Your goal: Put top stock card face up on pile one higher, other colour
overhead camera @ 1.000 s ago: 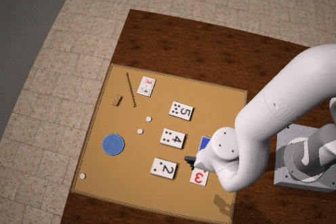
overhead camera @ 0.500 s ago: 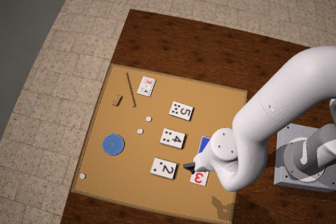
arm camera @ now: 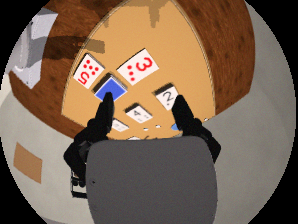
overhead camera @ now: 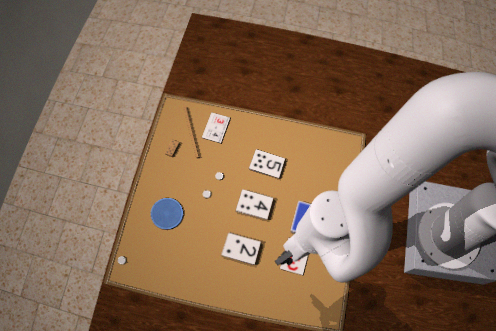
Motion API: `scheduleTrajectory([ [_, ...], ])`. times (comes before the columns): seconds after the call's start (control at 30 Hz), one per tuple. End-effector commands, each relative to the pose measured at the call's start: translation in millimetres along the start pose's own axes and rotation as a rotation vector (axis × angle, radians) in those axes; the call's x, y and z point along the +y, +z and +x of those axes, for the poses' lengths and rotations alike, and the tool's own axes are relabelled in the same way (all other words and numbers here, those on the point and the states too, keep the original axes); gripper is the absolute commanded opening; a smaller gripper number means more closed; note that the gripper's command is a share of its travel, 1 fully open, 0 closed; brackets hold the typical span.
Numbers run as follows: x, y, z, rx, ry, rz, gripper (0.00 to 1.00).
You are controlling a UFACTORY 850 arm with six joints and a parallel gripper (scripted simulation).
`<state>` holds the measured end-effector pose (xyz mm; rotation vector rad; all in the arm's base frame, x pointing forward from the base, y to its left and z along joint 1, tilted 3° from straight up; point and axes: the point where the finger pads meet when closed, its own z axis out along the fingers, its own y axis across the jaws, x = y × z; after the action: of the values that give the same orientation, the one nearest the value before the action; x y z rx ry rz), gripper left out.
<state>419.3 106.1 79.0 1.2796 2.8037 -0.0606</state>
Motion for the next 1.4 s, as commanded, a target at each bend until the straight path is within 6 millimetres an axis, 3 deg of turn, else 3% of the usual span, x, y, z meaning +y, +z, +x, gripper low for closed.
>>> scheduleTrajectory([
  [0.0,0,3,-1,-0.002,-0.139,-0.001,1.0],
  [0.27,0,11,-2,-0.005,-0.42,0.0,1.0],
  [0.37,0,11,-2,-0.005,-0.423,0.0,1.0],
  [0.4,-1,13,-2,-0.005,-0.519,0.0,1.0],
  [0.83,-2,25,-3,-0.006,-0.979,0.001,1.0],
  [0.93,-2,26,-3,-0.006,-1.005,0.001,1.0],
  [1.37,-4,39,-3,-0.003,-1.505,-0.002,1.0],
])
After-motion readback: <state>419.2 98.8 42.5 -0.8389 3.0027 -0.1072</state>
